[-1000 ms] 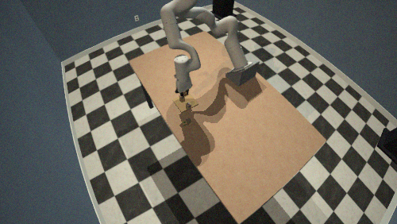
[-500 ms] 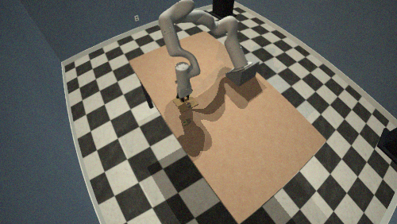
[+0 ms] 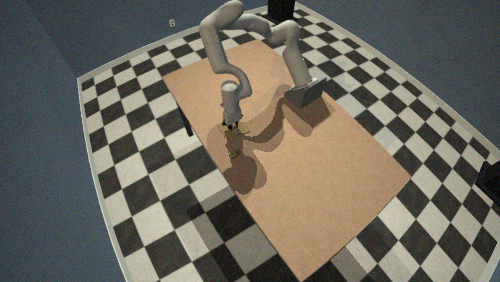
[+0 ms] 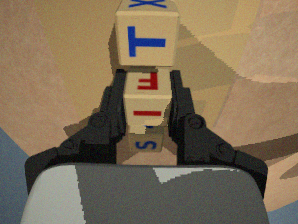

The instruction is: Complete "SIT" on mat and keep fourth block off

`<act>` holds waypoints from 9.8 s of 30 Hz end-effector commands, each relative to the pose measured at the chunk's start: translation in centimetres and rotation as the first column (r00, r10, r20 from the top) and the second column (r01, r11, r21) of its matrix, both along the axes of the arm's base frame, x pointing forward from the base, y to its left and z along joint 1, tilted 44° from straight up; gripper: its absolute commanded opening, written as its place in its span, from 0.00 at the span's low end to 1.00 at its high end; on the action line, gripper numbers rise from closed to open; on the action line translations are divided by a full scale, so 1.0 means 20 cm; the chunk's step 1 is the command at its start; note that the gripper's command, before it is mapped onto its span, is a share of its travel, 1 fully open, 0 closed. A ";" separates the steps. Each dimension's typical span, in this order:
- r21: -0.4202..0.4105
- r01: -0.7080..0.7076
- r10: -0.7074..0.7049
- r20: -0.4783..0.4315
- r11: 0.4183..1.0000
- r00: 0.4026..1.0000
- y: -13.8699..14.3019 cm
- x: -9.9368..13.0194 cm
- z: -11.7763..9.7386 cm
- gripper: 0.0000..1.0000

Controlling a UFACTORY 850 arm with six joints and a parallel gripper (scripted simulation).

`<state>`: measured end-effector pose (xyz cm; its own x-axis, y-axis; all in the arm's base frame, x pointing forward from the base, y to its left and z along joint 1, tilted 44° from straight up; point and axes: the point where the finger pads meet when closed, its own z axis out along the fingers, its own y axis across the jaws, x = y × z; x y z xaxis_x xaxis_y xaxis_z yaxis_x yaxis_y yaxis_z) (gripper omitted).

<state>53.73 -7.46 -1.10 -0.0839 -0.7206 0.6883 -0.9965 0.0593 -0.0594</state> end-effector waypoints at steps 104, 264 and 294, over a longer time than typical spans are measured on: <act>0.000 -0.001 0.001 0.001 1.000 1.000 -0.01 0.01 -0.02 0.27; 0.000 -0.001 0.001 0.001 1.000 1.000 0.59 0.01 0.61 1.00; 0.000 -0.001 0.001 0.001 1.000 1.000 0.59 0.01 0.61 1.00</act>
<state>53.77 4.27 11.07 -0.0839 -0.7203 0.6886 -0.9965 0.0594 -0.0593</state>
